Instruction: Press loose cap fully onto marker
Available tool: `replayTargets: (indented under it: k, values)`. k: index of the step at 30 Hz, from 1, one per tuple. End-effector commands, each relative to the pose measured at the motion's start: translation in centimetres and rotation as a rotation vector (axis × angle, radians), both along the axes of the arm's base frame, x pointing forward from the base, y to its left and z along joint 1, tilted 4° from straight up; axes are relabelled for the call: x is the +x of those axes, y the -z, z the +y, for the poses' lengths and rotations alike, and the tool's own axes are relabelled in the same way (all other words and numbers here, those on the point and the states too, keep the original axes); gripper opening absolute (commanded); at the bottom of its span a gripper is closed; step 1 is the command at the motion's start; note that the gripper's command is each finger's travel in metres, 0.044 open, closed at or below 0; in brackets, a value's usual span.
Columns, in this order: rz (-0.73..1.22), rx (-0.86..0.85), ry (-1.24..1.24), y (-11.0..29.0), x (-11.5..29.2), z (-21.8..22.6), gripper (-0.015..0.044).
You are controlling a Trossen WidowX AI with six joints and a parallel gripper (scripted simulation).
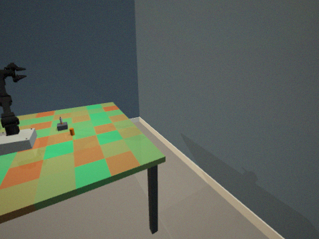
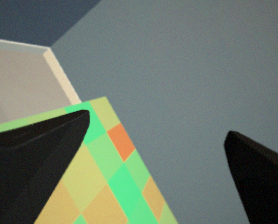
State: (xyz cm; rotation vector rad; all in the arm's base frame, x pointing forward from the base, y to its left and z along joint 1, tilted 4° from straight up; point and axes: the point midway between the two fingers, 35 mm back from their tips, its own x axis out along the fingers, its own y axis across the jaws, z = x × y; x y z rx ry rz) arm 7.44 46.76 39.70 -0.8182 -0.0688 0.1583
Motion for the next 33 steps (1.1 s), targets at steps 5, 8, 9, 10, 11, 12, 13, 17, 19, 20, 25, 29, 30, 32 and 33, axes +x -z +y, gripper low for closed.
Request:
replayTargets:
  k: [5, 8, 9, 10, 11, 12, 13, 17, 19, 20, 25, 29, 30, 32, 33]
  values:
    - [-0.014, 0.015, -0.121, -3.6, -1.2, -0.6, 0.0269]
    - [-0.041, 0.035, -0.203, -7.5, -2.5, -2.3, 0.0248]
    - [-0.053, 0.042, -0.228, -8.8, -2.9, -3.0, 0.0248]
    - [-0.066, 0.049, -0.251, -10.0, -3.3, -3.6, 0.0248]
    - [-0.076, 0.066, -0.269, -11.1, -3.5, -4.4, 0.0248]
    - [-0.088, 0.085, -0.288, -12.3, -3.8, -5.3, 0.0248]
    - [-0.101, 0.105, -0.305, -13.5, -4.0, -6.3, 0.0248]
    - [-0.145, 0.153, -0.351, -16.9, -4.5, -9.3, 0.0248]
    - [-0.183, 0.177, -0.378, -19.1, -4.8, -11.6, 0.0248]
    - [-0.203, 0.191, -0.389, -20.2, -4.8, -12.8, 0.0248]
    - [-0.275, 0.333, -0.409, -24.5, -3.6, -18.5, 0.0248]
    - [-0.329, 0.36, -0.411, -26.6, -3.3, -22.0, 0.0248]
    - [-0.342, 0.367, -0.409, -27.1, -3.2, -22.9, 0.0248]
    - [-0.345, 0.404, -0.401, -27.2, -2.7, -24.5, 0.0248]
    - [-0.351, 0.418, -0.397, -27.4, -2.5, -25.4, 0.0248]
